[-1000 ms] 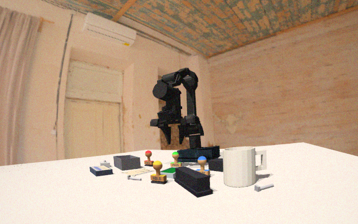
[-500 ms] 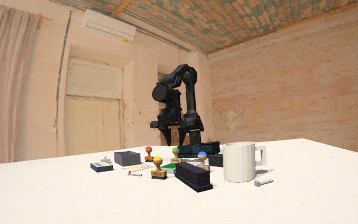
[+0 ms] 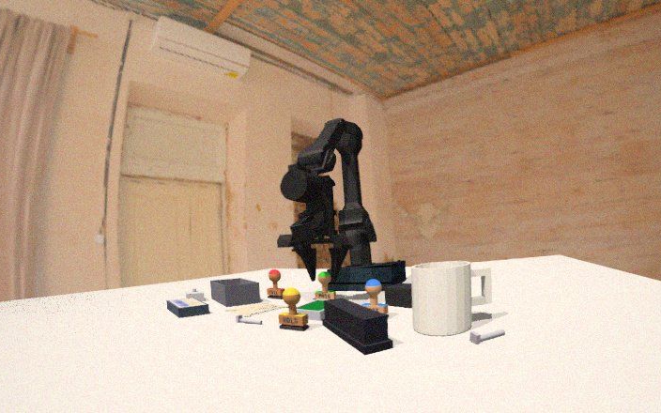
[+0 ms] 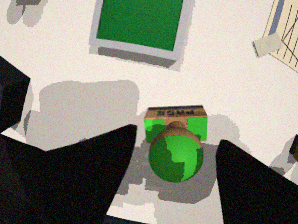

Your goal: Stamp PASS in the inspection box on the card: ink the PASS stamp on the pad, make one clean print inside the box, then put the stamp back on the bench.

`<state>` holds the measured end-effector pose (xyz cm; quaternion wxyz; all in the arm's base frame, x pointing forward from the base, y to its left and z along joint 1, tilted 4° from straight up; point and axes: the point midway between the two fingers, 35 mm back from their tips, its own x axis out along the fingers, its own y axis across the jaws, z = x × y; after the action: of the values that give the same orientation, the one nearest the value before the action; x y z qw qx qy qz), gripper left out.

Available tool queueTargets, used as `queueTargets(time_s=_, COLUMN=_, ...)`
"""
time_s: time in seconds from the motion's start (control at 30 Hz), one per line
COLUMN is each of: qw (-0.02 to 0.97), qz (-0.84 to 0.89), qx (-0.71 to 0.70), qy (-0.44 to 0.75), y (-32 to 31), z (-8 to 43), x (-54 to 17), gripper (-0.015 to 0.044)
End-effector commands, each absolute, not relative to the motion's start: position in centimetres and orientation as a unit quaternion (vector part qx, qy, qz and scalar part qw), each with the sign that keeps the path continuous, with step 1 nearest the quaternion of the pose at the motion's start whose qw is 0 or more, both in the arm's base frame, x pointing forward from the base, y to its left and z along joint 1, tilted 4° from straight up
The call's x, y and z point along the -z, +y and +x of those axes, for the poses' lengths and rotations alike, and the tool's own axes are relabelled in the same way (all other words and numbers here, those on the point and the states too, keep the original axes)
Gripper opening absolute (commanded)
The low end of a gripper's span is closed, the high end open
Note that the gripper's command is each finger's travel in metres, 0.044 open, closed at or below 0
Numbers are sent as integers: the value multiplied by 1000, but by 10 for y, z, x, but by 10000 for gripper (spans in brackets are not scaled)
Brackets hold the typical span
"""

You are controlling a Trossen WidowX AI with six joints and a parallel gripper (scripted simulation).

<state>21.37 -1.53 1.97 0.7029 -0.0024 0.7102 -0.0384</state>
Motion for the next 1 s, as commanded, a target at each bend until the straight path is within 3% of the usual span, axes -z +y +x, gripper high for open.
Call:
queueTargets(time_s=0.0, qw=699, qz=-2, qx=36, qy=714, y=-15, z=211, x=-10, gripper=219)
queueTargets(time_s=0.53, qw=699, qz=-2, qx=36, qy=714, y=-16, z=209, x=4, gripper=219)
queueTargets(time_s=0.97, qw=701, qz=-2, qx=38, qy=712, y=-17, z=210, x=2, gripper=132)
